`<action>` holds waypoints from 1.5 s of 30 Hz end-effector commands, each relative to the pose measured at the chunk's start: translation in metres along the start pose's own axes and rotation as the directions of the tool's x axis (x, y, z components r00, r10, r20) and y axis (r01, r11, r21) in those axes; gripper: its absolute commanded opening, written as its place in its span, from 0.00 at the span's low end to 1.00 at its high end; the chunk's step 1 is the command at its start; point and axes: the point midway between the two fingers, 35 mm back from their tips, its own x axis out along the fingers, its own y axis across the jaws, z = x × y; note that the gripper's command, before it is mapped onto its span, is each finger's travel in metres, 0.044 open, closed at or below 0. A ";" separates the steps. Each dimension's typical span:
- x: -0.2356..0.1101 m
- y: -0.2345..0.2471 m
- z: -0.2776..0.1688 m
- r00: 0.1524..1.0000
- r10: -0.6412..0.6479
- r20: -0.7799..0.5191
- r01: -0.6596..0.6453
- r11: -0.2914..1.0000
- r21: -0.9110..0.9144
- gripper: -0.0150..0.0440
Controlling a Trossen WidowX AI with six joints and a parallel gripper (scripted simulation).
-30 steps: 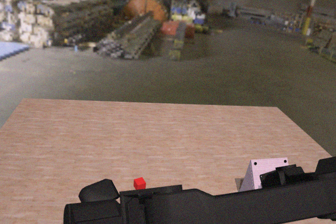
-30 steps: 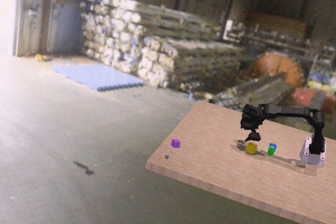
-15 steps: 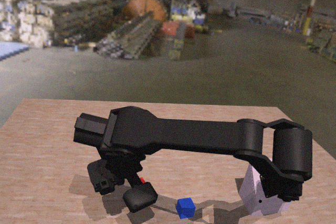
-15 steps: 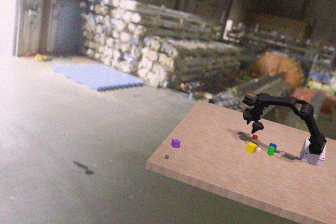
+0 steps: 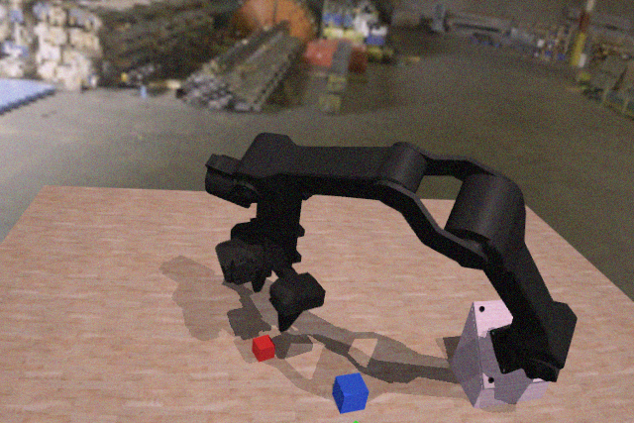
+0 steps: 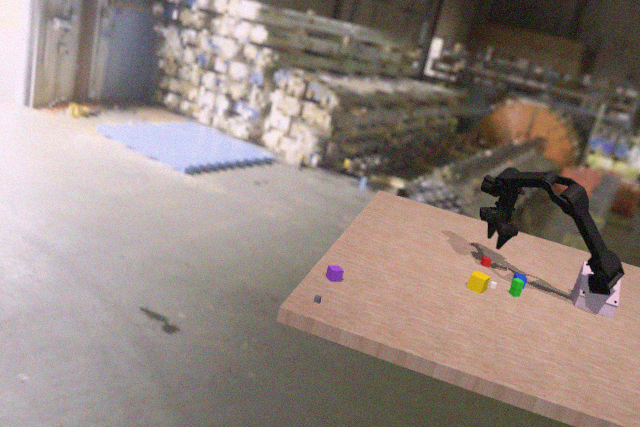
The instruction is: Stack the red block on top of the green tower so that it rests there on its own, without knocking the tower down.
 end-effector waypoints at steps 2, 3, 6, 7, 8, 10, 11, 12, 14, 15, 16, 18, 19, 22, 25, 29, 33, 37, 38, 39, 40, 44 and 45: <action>0.004 0.003 0.006 1.000 0.009 0.005 -0.009 1.000 -0.017 1.00; 0.008 0.003 0.006 1.000 0.009 0.006 -0.009 1.000 -0.017 1.00; 0.025 0.003 0.007 1.000 0.009 0.006 -0.009 1.000 -0.017 1.00; 0.032 0.004 0.007 1.000 0.010 0.006 -0.010 1.000 -0.018 1.00; 0.038 0.004 0.007 1.000 0.010 0.006 -0.010 1.000 -0.018 1.00; 0.042 0.005 0.006 1.000 0.011 0.006 -0.010 1.000 -0.018 1.00; 0.042 0.005 0.006 1.000 0.011 0.006 -0.010 1.000 -0.018 1.00; 0.042 0.005 0.006 1.000 0.011 0.006 -0.010 1.000 -0.018 1.00; 0.043 0.005 0.006 1.000 0.011 0.006 -0.010 1.000 -0.018 1.00; 0.044 0.005 0.006 1.000 0.011 0.006 -0.010 1.000 -0.018 1.00; 0.045 0.005 0.006 1.000 0.011 0.006 -0.010 1.000 -0.018 1.00; 0.048 0.005 0.006 1.000 0.011 0.006 -0.010 1.000 -0.018 1.00; 0.049 0.005 0.006 1.000 0.011 0.006 -0.011 1.000 -0.018 1.00; 0.054 0.005 0.006 1.000 0.011 0.007 -0.011 1.000 -0.018 1.00; 0.059 0.005 0.006 1.000 0.011 0.007 -0.011 1.000 -0.018 1.00; 0.066 0.005 0.006 1.000 0.011 0.007 -0.011 1.000 -0.018 1.00; 0.072 0.005 0.006 1.000 0.012 0.007 -0.012 1.000 -0.018 1.00; 0.076 0.006 0.006 1.000 0.012 0.007 -0.012 1.000 -0.018 1.00; 0.076 0.006 0.006 1.000 0.012 0.007 -0.012 1.000 -0.018 1.00; 0.076 0.006 0.006 1.000 0.012 0.007 -0.012 1.000 -0.018 1.00; 0.076 0.006 0.006 1.000 0.012 0.007 -0.012 1.000 -0.018 1.00; 0.076 0.006 0.006 1.000 0.012 0.007 -0.012 1.000 -0.018 1.00; 0.076 0.006 0.006 1.000 0.012 0.007 -0.012 1.000 -0.018 1.00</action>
